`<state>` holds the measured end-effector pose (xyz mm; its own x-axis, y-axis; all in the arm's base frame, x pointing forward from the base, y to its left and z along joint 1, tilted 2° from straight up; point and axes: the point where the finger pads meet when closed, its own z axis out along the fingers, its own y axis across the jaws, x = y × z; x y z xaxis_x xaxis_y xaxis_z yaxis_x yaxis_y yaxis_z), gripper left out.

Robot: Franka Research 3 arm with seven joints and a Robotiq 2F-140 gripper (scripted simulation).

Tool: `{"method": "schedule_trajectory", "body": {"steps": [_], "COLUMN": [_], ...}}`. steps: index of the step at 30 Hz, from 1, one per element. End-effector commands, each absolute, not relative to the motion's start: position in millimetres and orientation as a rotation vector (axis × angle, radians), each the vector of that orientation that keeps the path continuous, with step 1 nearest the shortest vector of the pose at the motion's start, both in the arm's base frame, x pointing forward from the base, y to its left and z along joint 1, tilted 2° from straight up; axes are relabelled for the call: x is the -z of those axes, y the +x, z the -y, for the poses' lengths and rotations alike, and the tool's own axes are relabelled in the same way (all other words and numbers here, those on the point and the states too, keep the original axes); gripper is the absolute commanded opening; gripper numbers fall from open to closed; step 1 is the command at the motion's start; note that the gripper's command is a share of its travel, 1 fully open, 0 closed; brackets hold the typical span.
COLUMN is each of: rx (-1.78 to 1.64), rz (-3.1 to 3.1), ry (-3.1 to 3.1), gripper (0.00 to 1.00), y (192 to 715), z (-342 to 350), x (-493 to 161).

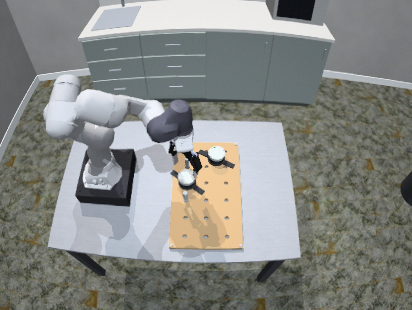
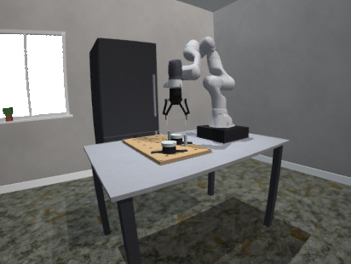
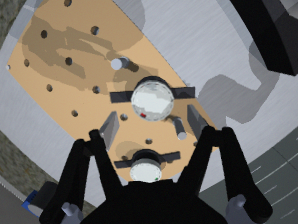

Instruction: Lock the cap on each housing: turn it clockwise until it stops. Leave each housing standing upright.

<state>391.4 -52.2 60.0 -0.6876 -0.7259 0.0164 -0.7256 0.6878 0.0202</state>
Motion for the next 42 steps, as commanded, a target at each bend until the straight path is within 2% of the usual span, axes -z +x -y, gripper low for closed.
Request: {"method": "schedule_trajectory", "body": {"steps": [1, 5, 8, 29, 42], "rx": [0.020, 0.018, 0.011, -0.005, -0.005], "rz": [2.858, 2.878, 3.013, 3.099, 3.099], "ry": [1.228, 1.179, 0.769, -0.233, -0.232], "gripper": [0.78, 0.78, 0.78, 0.78, 0.78], "y": [389.0, 389.2, 390.3, 392.1, 392.1], "z": [53.7, 53.7, 53.7, 53.0, 52.9], "x": [-60.9, -60.9, -61.1, -60.1, -60.1]}}
